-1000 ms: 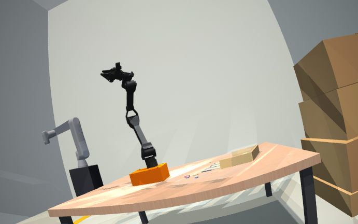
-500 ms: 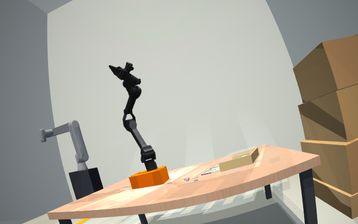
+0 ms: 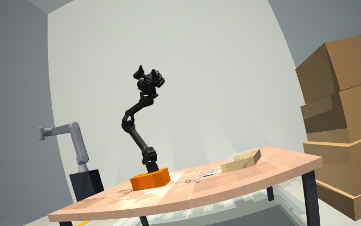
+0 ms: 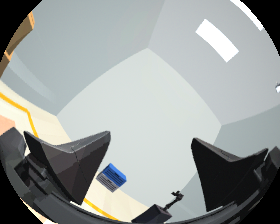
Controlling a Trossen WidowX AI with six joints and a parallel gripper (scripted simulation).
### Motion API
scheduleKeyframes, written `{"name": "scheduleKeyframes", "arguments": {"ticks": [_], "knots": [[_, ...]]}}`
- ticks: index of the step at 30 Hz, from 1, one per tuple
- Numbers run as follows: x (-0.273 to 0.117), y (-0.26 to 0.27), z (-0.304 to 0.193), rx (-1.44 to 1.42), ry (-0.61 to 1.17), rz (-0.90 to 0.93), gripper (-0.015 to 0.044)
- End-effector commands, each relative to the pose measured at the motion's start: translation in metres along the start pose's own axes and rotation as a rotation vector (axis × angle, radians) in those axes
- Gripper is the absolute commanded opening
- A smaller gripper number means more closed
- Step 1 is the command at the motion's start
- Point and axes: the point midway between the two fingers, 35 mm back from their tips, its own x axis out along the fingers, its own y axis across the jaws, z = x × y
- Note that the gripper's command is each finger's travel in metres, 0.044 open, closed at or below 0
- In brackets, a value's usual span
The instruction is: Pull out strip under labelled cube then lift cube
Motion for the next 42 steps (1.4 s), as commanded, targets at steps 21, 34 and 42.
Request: {"name": "scheduleKeyframes", "arguments": {"ticks": [21, 34, 42], "knots": [[-0.268, 0.299, 0.000, 0.552, 0.101, 1.360, 0.0400], [-0.374, 0.321, -0.038, 0.572, 0.383, 1.689, 0.0400], [-0.379, 0.342, -0.032, 0.467, 0.540, 1.739, 0.0269]]}}
